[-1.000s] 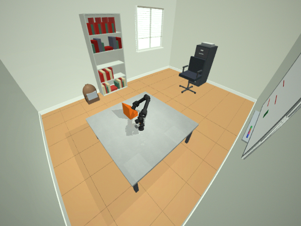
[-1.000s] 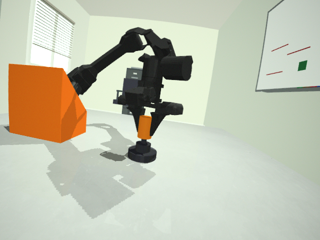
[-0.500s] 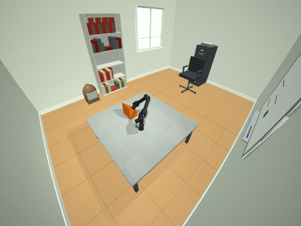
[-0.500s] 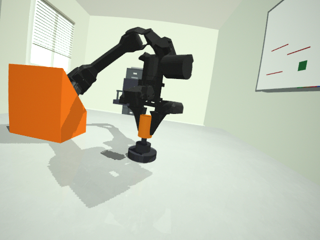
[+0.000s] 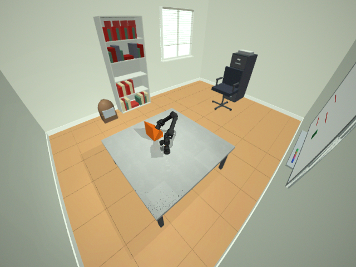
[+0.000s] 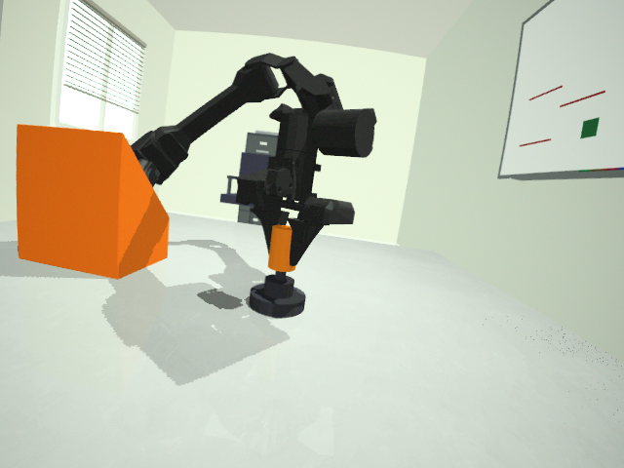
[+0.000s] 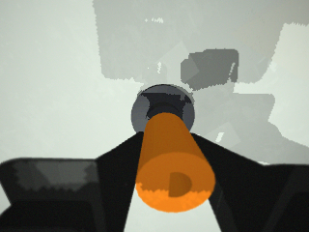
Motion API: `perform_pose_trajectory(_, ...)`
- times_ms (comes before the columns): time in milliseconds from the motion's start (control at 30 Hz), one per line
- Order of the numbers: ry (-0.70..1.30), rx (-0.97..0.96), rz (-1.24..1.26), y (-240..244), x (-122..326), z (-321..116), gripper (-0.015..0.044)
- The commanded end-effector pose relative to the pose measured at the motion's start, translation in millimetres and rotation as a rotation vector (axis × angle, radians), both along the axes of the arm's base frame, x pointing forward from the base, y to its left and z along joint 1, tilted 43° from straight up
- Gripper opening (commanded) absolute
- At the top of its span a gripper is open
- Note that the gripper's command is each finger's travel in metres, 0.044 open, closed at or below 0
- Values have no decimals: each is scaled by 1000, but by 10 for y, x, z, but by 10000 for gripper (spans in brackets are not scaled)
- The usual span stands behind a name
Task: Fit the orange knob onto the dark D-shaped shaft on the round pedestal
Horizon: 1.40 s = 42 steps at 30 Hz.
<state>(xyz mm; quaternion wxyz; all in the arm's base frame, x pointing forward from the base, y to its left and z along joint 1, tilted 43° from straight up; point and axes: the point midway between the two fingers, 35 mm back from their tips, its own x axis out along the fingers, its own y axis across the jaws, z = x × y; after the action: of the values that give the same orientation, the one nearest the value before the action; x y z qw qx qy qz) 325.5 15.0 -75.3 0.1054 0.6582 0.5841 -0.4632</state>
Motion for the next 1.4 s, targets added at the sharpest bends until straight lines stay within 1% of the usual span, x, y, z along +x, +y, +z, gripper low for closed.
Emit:
perform_pose_trajectory(0,3,0,-5,3,2,-1,0)
perform_pose_trajectory(700,3,0,-5,-24,12,33,0)
perform_pose_trajectory(800,39,-6,-44,-25,13,32,0)
perform_pose_trajectory(933,137,-22,-151,-17,10,15,0)
perform_pose_trajectory(1367,144,-23,-158,4,1,1,0)
